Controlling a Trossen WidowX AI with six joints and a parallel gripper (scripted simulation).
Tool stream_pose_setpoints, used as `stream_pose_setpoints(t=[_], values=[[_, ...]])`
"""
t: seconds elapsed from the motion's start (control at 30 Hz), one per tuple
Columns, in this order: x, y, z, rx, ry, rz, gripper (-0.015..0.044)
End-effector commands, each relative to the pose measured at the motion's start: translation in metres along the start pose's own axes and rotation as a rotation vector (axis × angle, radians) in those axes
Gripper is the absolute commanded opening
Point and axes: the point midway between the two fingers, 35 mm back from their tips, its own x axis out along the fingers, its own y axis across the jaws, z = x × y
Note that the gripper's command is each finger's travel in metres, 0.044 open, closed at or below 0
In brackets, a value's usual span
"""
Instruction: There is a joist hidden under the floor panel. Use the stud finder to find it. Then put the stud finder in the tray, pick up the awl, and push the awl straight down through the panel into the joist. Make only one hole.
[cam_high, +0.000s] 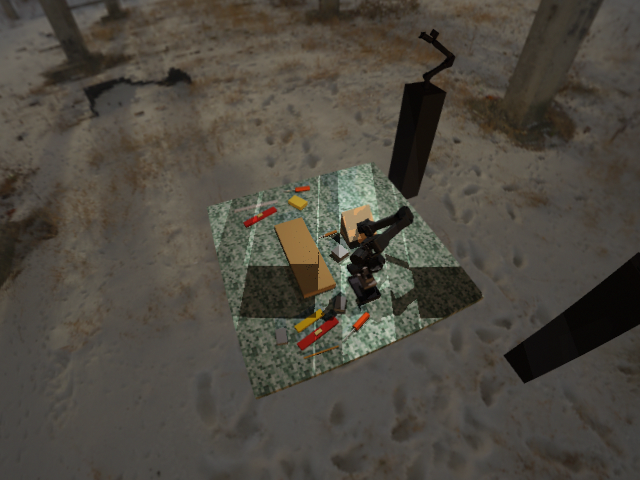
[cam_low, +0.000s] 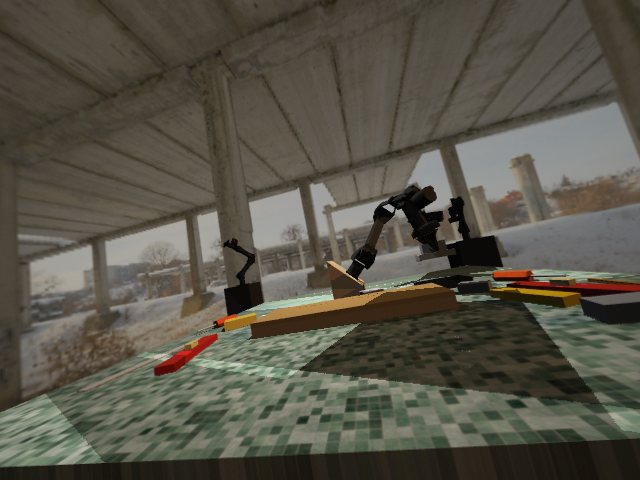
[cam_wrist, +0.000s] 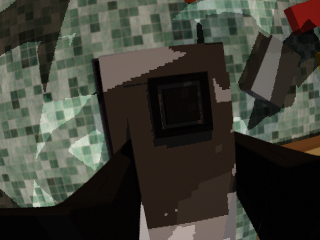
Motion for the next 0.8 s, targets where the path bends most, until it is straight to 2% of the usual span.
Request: stream_pose_setpoints(t=[0.0,0.77], values=[[0.001,0.006,0.0,-0.02,-0.007,0.006,0.0],[0.03,0.001,-0.01,-0.024,0.005,0.01,0.0]])
